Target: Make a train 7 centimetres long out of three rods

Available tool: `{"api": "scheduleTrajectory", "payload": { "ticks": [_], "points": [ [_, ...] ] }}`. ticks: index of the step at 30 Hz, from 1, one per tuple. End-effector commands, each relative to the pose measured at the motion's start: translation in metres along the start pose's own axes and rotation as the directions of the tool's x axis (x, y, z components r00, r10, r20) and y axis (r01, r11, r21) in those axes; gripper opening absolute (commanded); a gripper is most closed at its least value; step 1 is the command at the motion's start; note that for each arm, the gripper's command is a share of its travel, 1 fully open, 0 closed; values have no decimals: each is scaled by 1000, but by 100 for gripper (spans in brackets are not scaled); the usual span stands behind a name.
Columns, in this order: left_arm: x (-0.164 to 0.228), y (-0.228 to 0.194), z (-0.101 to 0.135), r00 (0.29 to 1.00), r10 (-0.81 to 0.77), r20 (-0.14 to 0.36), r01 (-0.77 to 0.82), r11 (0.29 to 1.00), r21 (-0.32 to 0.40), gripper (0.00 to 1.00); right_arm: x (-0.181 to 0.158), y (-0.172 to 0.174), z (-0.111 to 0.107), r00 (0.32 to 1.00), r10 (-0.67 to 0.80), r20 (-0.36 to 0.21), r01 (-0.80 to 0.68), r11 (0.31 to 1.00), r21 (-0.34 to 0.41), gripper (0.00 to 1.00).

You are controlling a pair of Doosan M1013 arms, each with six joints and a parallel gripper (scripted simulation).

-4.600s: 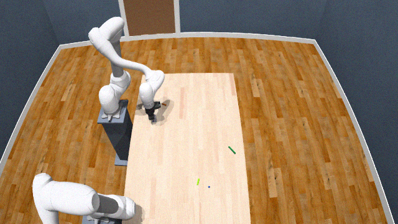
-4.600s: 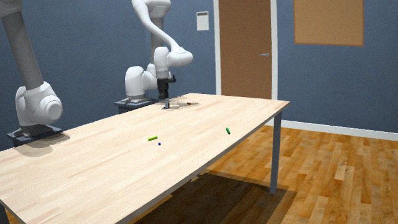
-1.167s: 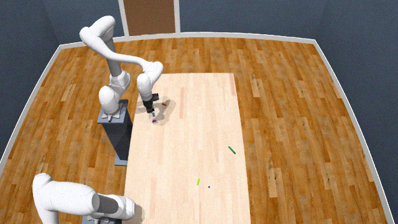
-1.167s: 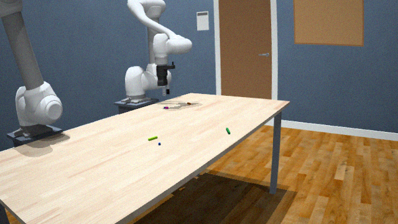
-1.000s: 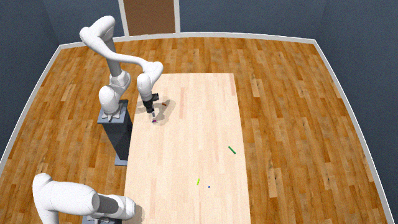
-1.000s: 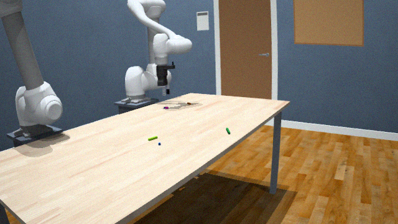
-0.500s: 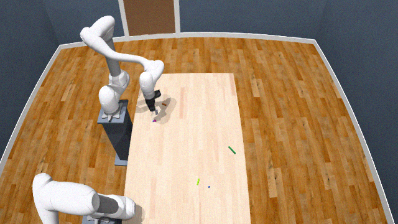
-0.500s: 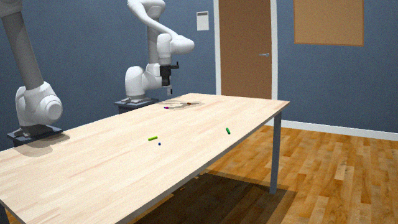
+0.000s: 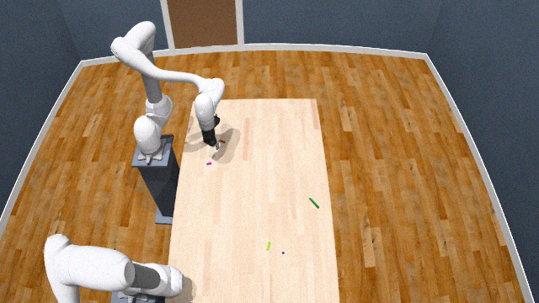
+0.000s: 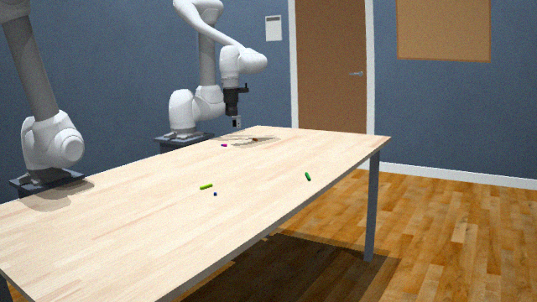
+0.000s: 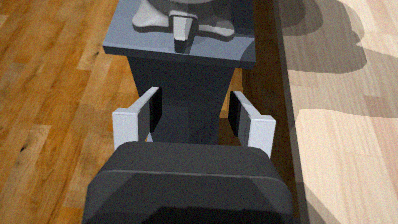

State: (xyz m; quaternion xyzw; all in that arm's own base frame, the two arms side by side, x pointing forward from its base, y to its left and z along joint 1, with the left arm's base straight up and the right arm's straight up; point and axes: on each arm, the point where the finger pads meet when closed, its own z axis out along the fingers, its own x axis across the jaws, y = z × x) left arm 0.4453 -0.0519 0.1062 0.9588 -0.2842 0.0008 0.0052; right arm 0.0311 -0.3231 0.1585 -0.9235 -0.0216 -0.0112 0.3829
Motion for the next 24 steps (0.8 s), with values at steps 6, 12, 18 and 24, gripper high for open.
{"api": "scheduleTrajectory", "payload": {
  "ticks": [6,12,18,24],
  "points": [
    [-6,-25,2,950,-314,0,314,949,11,100,0,0,0,1000,0,0,0,1000,-1,100],
    [-10,-40,4,865,-501,-2,501,865,11,100,0,0,0,1000,0,0,0,1000,-1,100],
    [-15,-54,6,745,-667,-4,667,745,10,100,0,0,0,1000,0,0,0,1000,-1,100],
    [-20,-66,8,610,-793,-6,793,609,9,100,0,0,0,1000,0,0,0,1000,-1,100]
  ]
}}
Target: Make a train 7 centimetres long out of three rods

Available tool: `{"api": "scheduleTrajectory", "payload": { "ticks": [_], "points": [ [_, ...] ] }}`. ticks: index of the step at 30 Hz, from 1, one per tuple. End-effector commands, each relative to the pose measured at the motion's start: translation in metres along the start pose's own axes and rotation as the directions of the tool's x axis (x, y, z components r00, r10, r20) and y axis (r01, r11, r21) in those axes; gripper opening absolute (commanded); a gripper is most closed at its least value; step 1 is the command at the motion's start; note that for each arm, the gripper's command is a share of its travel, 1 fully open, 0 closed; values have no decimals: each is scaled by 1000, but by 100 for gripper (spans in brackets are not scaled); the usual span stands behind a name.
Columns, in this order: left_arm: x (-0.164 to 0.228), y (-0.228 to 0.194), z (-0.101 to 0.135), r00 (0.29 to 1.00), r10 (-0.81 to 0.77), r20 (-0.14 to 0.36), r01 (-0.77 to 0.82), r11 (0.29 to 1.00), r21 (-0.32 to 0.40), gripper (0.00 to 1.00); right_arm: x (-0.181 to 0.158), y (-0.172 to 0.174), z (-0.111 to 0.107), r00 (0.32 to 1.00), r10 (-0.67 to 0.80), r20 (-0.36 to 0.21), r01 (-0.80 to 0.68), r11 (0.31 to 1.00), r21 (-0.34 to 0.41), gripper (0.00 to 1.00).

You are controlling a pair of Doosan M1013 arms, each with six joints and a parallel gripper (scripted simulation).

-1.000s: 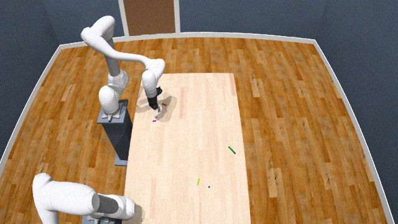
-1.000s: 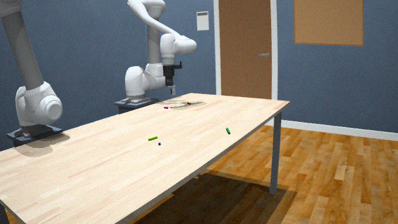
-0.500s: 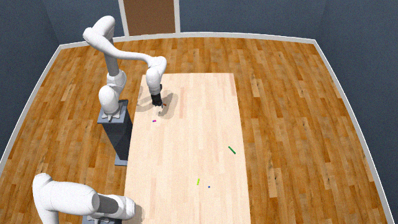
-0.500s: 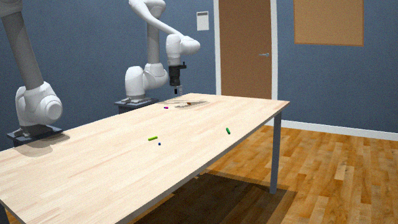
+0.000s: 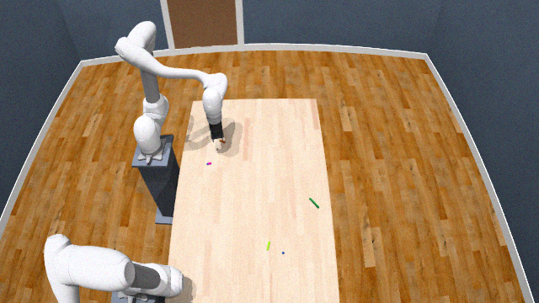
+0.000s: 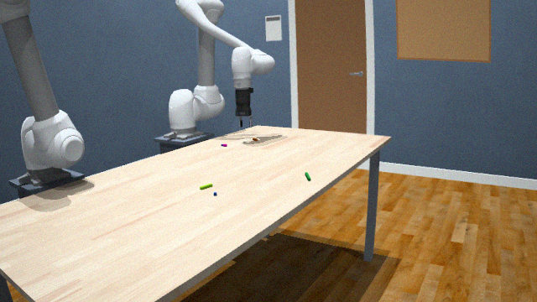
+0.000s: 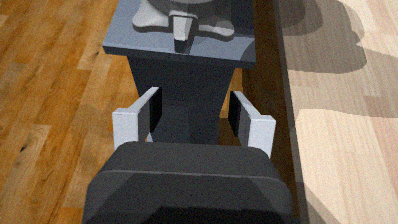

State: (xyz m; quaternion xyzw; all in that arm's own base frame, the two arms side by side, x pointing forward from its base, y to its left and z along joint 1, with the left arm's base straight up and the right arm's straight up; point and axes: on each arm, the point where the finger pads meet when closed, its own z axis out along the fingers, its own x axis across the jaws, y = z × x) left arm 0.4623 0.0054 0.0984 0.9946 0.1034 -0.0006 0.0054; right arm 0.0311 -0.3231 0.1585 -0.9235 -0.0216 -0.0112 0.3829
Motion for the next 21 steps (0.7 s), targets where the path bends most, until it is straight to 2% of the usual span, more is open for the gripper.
{"api": "scheduleTrajectory", "payload": {
  "ticks": [1,11,13,15,21],
  "points": [
    [5,-10,1,986,-166,-5,166,986,10,100,0,0,0,1000,0,0,0,1000,-1,100],
    [15,-31,5,873,-488,-8,488,873,8,100,0,0,0,1000,0,0,0,1000,-1,100],
    [15,-31,5,873,-488,-8,488,873,8,100,0,0,0,1000,0,0,0,1000,-1,100],
    [19,-39,7,804,-595,-9,595,804,6,100,0,0,0,1000,0,0,0,1000,-1,100],
    [25,-50,9,675,-738,-10,738,675,5,100,0,0,0,1000,0,0,0,1000,-1,100]
  ]
}}
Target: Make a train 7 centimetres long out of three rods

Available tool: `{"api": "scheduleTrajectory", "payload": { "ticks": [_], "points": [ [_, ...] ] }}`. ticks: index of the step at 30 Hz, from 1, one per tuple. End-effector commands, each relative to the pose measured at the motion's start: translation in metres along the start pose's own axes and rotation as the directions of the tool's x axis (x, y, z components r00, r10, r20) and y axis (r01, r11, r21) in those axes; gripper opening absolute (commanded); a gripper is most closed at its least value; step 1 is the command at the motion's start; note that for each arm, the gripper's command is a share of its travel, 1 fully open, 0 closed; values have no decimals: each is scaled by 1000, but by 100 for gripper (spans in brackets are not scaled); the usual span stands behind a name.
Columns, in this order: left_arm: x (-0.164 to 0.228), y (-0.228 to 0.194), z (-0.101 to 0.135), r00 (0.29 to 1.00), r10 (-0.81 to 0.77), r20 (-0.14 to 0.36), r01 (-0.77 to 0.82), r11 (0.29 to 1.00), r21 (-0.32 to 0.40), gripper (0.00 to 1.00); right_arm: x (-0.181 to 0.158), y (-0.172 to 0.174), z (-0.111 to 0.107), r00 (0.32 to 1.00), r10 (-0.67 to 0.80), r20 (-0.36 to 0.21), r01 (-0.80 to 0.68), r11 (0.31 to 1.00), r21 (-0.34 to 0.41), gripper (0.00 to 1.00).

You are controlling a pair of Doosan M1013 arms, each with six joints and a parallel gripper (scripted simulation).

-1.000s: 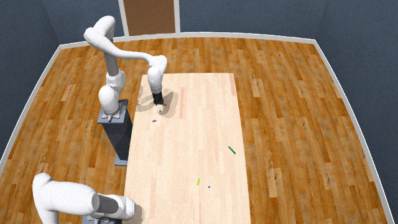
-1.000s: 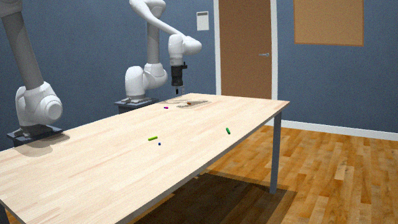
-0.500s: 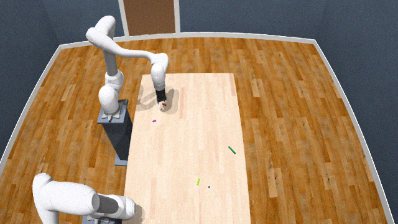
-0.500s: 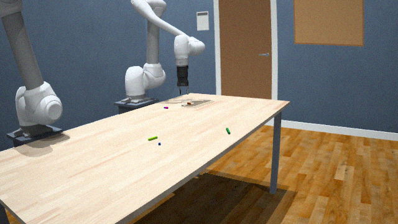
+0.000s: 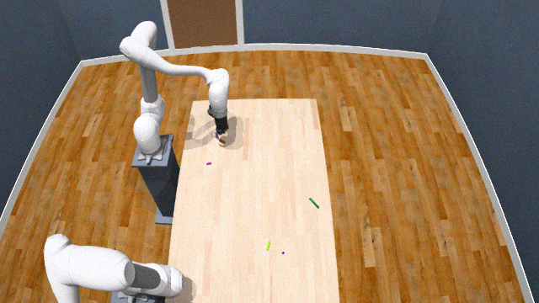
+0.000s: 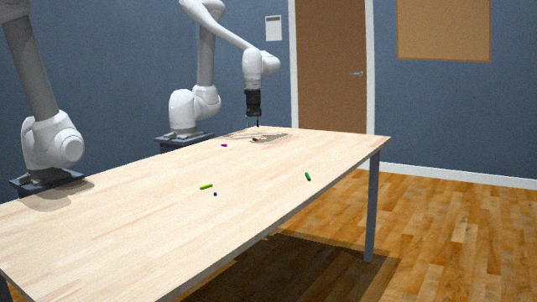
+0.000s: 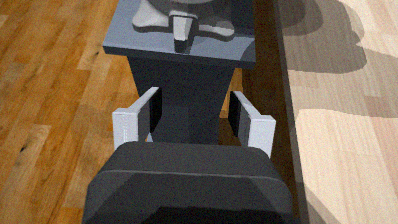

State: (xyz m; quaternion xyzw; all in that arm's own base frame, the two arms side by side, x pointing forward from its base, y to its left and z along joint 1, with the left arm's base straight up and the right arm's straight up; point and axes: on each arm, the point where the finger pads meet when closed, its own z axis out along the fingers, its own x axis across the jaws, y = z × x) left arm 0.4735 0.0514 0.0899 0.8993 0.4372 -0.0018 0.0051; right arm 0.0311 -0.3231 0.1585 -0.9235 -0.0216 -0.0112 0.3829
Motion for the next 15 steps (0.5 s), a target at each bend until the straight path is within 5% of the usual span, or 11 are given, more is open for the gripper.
{"api": "scheduleTrajectory", "payload": {
  "ticks": [1,6,7,15],
  "points": [
    [9,-4,2,988,-156,-9,156,988,5,100,0,0,0,1000,0,0,0,1000,-1,100],
    [11,-5,2,982,-187,-10,187,982,5,100,0,0,0,1000,0,0,0,1000,-1,100],
    [11,-5,2,982,-187,-10,187,982,5,54,0,0,0,1000,0,0,0,1000,-1,100],
    [11,-5,2,982,-187,-10,187,982,5,54,0,0,0,1000,0,0,0,1000,-1,100]
  ]
}}
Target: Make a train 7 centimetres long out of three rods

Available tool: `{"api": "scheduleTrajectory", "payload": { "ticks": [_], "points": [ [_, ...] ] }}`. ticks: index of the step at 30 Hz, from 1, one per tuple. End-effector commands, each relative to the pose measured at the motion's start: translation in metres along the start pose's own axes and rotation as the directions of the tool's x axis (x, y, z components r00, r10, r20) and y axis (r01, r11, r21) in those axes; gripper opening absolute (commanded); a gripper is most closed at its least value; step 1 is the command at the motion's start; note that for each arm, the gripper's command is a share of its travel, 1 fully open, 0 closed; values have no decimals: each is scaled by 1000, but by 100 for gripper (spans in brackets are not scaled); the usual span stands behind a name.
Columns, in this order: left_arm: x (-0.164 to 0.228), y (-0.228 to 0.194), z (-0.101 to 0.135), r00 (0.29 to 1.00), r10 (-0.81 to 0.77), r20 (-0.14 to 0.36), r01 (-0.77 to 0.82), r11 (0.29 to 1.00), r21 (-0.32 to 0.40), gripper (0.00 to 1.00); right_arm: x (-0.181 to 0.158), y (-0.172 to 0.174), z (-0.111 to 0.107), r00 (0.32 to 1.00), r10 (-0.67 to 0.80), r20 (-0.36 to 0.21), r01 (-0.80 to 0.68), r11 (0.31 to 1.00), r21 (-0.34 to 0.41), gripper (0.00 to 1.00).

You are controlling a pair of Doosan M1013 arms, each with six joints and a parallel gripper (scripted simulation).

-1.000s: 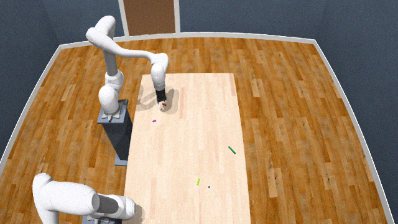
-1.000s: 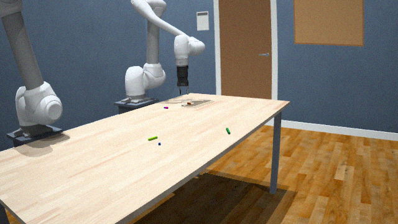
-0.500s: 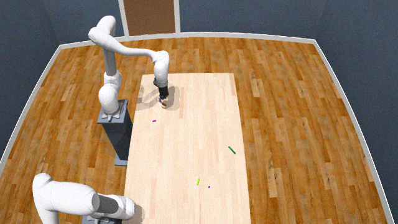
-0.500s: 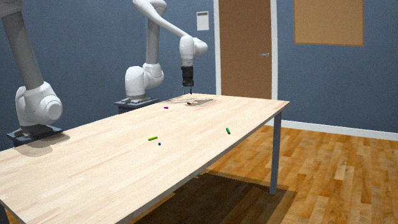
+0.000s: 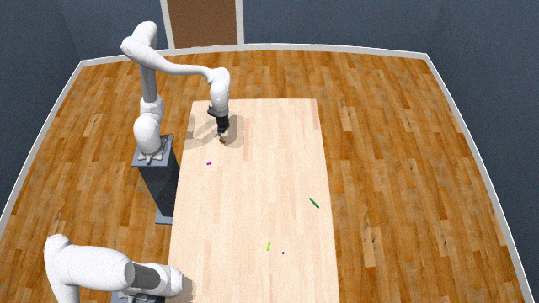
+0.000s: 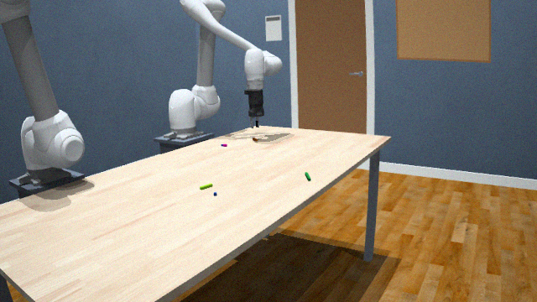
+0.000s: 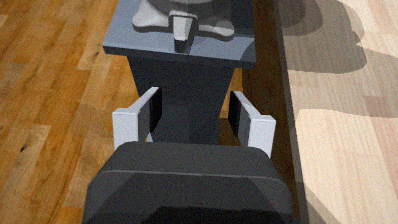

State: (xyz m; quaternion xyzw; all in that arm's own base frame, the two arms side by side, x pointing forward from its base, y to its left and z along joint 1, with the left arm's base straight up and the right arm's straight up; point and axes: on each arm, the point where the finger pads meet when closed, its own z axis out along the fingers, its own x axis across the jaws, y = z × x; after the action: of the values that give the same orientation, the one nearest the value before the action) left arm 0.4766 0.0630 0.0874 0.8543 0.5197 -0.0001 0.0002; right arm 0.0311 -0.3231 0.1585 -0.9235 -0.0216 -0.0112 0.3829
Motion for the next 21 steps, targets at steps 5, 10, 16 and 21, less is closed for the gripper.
{"api": "scheduleTrajectory", "payload": {
  "ticks": [5,10,16,21],
  "points": [
    [0,0,0,1000,0,-1,0,1000,-1,54,0,0,0,1000,0,0,0,1000,-1,100],
    [0,0,0,1000,0,-1,0,1000,-1,54,0,0,0,1000,0,0,0,1000,-1,100],
    [0,0,0,1000,0,-1,0,1000,-1,54,0,0,0,1000,0,0,0,1000,-1,100],
    [0,0,3,1000,0,-1,0,1000,0,54,0,0,0,1000,0,0,0,1000,-1,100]
  ]
}}
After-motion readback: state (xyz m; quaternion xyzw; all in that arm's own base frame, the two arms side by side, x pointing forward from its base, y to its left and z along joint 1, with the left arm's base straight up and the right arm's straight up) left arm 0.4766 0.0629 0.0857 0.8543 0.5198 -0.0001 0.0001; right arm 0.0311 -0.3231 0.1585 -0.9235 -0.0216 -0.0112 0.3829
